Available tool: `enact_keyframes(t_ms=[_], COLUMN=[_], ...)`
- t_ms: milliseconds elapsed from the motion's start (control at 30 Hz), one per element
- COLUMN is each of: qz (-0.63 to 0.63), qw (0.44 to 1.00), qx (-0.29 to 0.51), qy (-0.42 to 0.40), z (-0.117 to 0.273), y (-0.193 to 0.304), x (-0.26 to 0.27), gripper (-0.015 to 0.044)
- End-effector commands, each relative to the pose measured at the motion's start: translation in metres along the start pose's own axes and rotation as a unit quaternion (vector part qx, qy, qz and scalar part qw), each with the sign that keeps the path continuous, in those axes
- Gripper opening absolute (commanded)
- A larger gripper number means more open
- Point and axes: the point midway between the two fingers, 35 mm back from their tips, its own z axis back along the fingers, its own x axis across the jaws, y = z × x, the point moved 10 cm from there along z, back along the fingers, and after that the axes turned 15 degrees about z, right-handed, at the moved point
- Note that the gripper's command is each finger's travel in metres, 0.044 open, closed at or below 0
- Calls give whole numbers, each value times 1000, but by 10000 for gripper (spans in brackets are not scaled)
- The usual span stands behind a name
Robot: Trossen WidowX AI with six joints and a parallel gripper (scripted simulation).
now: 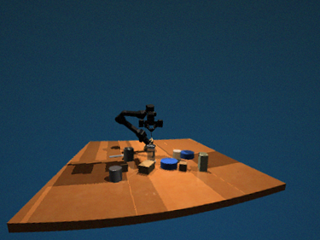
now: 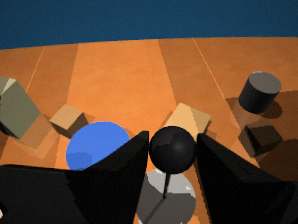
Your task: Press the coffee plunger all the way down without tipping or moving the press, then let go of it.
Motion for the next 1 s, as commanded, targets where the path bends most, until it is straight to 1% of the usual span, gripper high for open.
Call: enact_keyframes(t_ms=[0, 967], qz=[1, 0], qw=[1000, 1000], qx=[4, 6], qy=[-4, -7], z=[-5, -34], y=[6, 41], x=[3, 18], gripper=[113, 113])
